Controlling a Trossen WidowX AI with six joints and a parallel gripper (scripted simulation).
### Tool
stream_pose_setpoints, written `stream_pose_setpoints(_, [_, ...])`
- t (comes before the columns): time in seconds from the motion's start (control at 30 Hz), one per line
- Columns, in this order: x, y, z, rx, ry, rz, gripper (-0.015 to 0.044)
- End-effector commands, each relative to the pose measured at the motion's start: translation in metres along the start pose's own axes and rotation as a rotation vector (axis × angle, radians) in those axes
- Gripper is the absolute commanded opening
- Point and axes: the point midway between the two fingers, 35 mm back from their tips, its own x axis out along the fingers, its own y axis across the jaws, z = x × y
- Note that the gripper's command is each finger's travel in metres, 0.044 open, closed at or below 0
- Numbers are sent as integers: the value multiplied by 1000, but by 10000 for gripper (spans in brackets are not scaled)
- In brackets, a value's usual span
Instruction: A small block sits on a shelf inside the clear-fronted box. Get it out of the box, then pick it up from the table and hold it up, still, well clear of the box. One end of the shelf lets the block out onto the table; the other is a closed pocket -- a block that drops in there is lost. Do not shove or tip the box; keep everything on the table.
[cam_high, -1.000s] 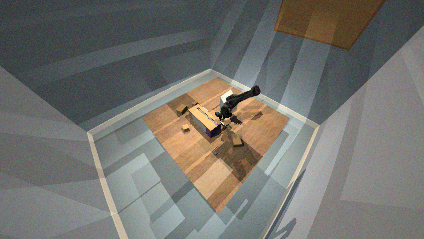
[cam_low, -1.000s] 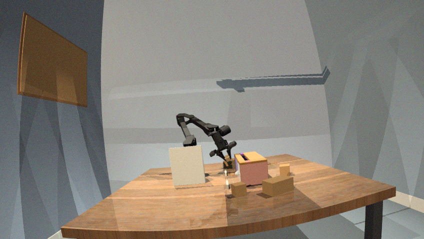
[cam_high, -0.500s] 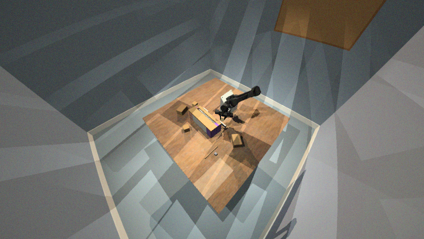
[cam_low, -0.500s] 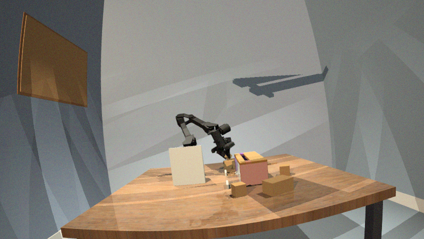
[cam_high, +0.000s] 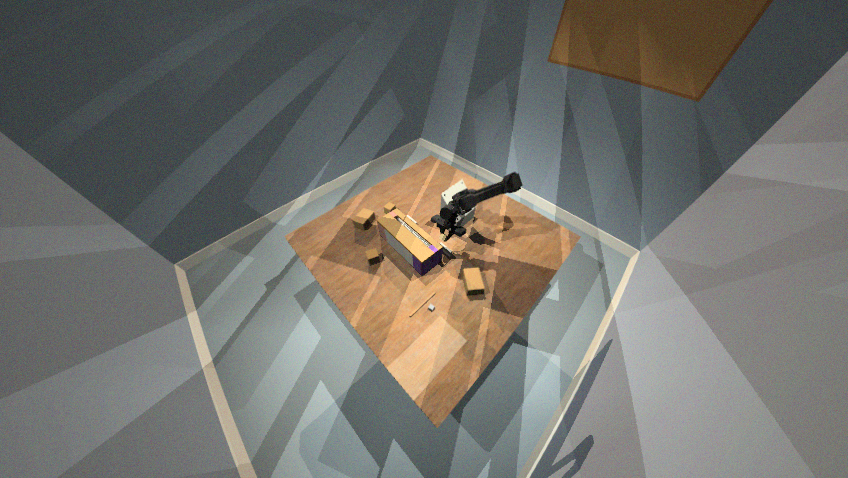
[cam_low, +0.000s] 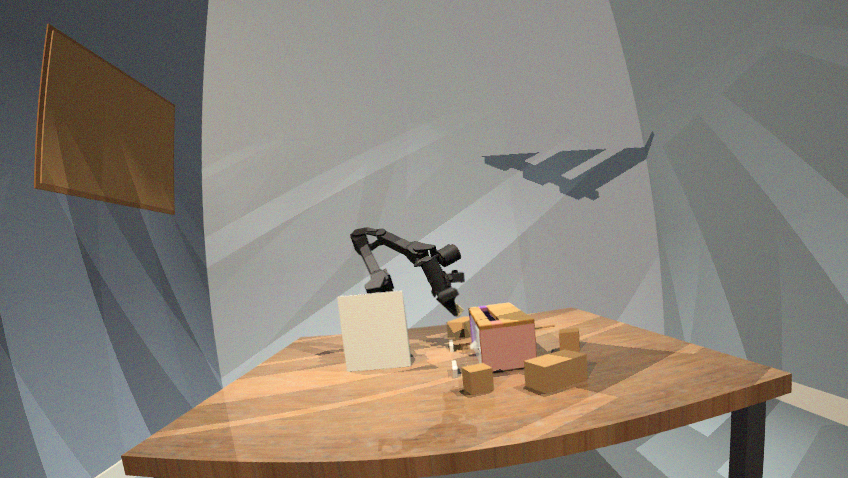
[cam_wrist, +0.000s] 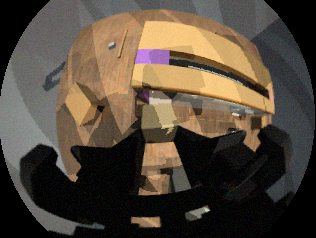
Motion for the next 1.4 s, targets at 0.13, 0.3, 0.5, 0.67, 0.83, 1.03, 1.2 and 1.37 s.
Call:
stream_pose_setpoints(0.13, [-7,2,3,291,-7,20,0])
stream_pose_setpoints(0.3, [-10,3,4,486,-5,31,0])
stream_pose_setpoints(0.5, [-15,4,4,720,-1,46,0])
stream_pose_setpoints(0.67, [-18,5,5,915,4,58,0])
stream_pose_setpoints(0.83, [-22,5,6,1110,12,71,0])
stream_pose_setpoints(1.03, [-26,7,6,1344,24,87,0])
stream_pose_setpoints(1.2, [-30,8,7,1539,36,101,0])
stream_pose_setpoints(1.37, [-34,9,7,1733,52,114,0])
